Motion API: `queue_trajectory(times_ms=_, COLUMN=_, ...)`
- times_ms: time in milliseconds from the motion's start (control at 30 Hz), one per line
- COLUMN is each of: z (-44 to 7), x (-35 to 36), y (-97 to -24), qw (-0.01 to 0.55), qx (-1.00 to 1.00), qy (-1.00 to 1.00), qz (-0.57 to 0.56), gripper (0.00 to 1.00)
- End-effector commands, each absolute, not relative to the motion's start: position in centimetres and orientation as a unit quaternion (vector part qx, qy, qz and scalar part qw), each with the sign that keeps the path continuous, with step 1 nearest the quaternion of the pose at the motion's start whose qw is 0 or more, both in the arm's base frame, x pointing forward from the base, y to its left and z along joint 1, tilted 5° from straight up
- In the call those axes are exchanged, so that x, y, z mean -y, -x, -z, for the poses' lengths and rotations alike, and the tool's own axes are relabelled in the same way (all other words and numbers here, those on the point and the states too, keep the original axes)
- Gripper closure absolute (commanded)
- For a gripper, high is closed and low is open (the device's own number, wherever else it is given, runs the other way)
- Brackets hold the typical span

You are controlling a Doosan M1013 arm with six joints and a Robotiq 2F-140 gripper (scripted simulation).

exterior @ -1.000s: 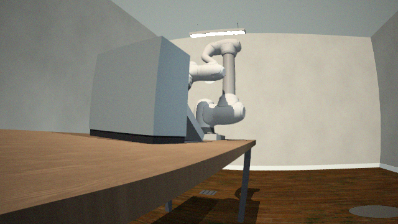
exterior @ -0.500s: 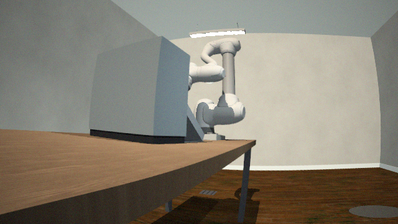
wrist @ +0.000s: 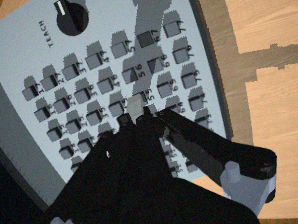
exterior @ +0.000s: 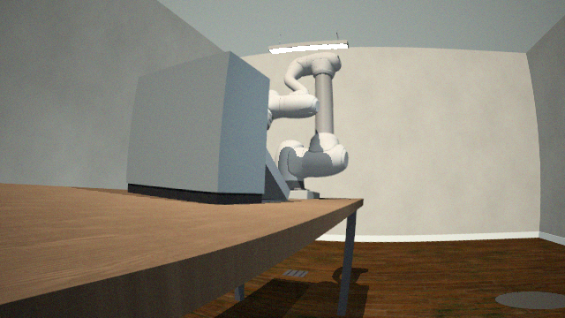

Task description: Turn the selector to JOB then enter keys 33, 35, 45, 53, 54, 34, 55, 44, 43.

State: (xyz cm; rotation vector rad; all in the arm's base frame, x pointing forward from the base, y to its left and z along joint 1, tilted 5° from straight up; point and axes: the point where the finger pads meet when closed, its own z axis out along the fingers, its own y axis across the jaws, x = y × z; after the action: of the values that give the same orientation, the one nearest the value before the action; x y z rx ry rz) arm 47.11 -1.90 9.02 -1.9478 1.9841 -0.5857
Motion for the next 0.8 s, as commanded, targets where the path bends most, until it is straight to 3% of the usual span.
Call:
queue_trajectory(times_ms=0, z=-8.73, x=2.07, y=-46.89, qw=0.148, qx=-0.693, qy=0.676, qz=0.203, gripper=1.0)
queue_trajectory(times_ms=767, z=-8.5, x=2.09, y=-47.01, qw=0.148, qx=-0.693, qy=0.676, qz=0.203, gripper=1.0)
